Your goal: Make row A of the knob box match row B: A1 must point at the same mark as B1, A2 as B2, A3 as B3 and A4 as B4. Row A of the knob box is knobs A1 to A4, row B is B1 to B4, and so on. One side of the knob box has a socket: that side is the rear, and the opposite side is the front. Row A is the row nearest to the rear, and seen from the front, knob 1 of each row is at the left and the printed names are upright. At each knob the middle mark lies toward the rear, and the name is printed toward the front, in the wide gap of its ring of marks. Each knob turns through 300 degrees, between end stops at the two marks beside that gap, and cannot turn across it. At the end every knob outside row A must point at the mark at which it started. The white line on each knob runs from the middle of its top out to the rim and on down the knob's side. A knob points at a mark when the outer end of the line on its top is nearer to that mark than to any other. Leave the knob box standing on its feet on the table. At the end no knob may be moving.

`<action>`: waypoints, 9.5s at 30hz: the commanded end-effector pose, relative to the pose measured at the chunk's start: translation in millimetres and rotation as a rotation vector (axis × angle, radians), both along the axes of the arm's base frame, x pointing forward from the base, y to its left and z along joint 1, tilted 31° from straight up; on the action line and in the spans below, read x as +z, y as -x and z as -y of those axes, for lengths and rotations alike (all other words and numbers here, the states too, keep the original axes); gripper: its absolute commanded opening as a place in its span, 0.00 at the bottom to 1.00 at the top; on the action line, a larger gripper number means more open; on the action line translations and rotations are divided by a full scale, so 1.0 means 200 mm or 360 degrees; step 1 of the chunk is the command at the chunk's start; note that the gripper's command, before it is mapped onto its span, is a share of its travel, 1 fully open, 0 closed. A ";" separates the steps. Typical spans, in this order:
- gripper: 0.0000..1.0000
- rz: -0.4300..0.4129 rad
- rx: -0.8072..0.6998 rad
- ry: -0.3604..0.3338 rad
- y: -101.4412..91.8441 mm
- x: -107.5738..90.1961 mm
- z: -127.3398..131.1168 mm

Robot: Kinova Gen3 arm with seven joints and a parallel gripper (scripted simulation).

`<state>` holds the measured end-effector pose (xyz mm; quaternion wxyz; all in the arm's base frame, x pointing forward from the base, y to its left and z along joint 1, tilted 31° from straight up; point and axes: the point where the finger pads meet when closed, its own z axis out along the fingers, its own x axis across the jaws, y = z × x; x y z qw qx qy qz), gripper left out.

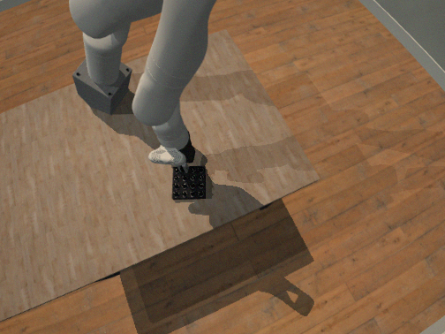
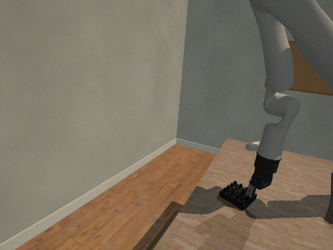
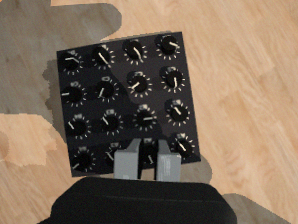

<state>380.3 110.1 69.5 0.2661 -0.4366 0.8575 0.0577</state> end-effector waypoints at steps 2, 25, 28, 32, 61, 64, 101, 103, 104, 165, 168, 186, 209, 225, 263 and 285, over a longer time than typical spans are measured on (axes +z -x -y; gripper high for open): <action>0.30 0.0020 0.0061 0.0029 0.01 -0.01 0.00; 0.30 0.0089 0.0238 0.0113 0.01 0.00 0.00; 0.30 0.0090 0.0241 0.0114 0.01 0.00 0.00; 0.30 0.0091 0.0244 0.0115 0.01 0.00 0.00; 0.46 0.0091 0.0244 0.0115 0.01 0.00 0.00; 0.46 0.0091 0.0244 0.0115 0.01 0.00 0.00; 0.46 0.0082 0.0229 0.0159 0.08 0.15 0.06; 0.46 0.0082 0.0227 0.0159 0.08 0.15 0.06; 0.46 0.0082 0.0226 0.0159 0.08 0.16 0.06; 0.46 -0.0625 -0.1846 -0.0711 0.14 0.10 0.29; 0.46 -0.0696 -0.2042 -0.0809 0.15 0.10 0.29; 0.46 -0.1126 -0.3091 -0.1384 0.17 0.16 0.19; 0.46 -0.1441 -0.3704 -0.1766 0.12 0.24 0.09; 0.46 -0.1441 -0.3705 -0.1767 0.12 0.24 0.09; 0.46 -0.1442 -0.3707 -0.1761 0.11 0.22 0.09; 0.46 -0.1442 -0.3707 -0.1761 0.07 0.13 0.05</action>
